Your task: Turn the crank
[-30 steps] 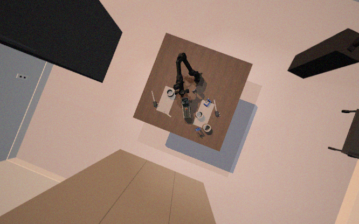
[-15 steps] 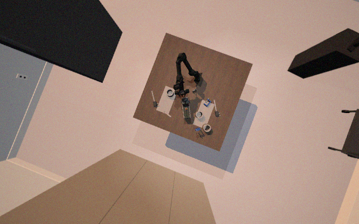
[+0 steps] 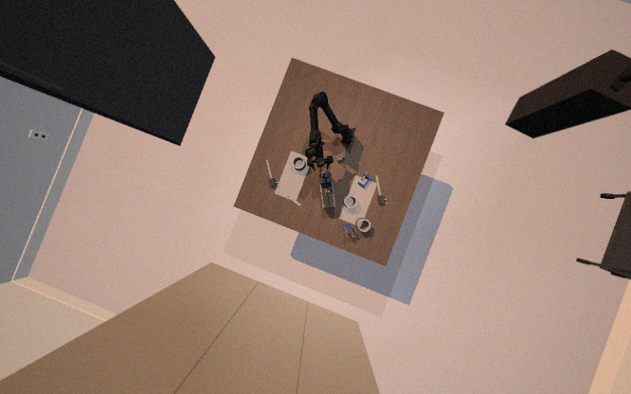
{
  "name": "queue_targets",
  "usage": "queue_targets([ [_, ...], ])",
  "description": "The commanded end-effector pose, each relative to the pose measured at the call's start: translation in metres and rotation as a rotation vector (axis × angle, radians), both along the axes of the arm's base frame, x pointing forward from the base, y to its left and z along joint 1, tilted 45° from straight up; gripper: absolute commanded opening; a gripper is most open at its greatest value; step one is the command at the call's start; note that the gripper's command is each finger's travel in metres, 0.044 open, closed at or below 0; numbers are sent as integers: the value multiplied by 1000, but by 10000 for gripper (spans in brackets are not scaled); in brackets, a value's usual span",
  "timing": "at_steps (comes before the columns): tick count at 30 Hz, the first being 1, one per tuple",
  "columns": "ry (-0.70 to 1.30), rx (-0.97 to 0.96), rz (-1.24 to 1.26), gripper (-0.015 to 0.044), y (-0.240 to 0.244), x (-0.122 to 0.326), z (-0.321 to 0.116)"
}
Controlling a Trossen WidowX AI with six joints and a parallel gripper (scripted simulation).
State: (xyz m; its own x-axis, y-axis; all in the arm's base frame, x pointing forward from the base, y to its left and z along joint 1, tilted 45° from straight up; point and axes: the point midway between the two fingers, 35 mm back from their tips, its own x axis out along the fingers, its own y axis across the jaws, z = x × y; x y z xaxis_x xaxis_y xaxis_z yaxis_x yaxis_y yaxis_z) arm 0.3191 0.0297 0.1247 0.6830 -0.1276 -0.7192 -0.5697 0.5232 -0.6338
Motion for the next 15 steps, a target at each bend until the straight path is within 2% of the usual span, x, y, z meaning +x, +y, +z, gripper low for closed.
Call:
queue_targets([
  [1,-11,2,-4,440,10,-2,14],
  [5,-10,3,-3,440,16,-3,20],
  [15,-1,6,2,440,63,-13,64],
])
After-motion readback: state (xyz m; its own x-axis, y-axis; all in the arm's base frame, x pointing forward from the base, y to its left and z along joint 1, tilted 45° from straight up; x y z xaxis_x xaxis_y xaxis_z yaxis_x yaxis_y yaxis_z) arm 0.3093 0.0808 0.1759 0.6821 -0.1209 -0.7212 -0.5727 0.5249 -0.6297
